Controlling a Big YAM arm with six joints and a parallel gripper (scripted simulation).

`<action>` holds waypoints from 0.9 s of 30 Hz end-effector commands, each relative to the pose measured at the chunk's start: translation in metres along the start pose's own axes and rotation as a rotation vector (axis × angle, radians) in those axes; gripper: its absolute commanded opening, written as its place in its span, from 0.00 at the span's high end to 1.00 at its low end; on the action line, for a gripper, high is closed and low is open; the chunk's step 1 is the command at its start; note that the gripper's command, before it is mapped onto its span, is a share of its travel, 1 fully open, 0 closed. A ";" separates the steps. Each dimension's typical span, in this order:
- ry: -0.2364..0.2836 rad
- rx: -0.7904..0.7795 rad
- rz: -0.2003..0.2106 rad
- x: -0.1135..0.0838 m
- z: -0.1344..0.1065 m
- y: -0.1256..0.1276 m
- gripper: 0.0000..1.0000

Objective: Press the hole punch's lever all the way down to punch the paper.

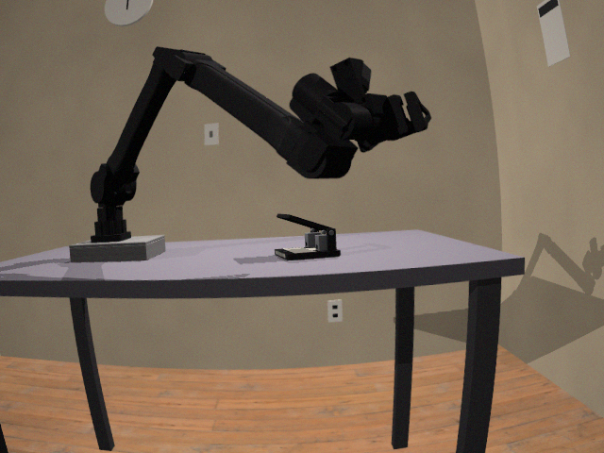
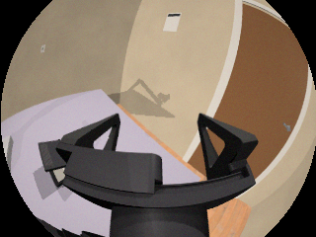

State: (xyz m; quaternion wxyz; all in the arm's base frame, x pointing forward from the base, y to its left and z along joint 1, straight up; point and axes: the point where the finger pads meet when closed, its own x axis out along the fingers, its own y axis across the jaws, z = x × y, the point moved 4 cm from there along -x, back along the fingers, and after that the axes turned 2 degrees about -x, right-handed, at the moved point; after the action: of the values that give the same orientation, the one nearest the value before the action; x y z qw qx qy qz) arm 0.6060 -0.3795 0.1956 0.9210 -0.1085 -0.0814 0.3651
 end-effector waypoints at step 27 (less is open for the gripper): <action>-0.033 0.019 -0.039 0.018 0.031 -0.011 0.00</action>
State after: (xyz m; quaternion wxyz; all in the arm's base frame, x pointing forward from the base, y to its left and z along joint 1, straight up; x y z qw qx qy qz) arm 0.6104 -0.3841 0.1985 0.9291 -0.0879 -0.0890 0.3479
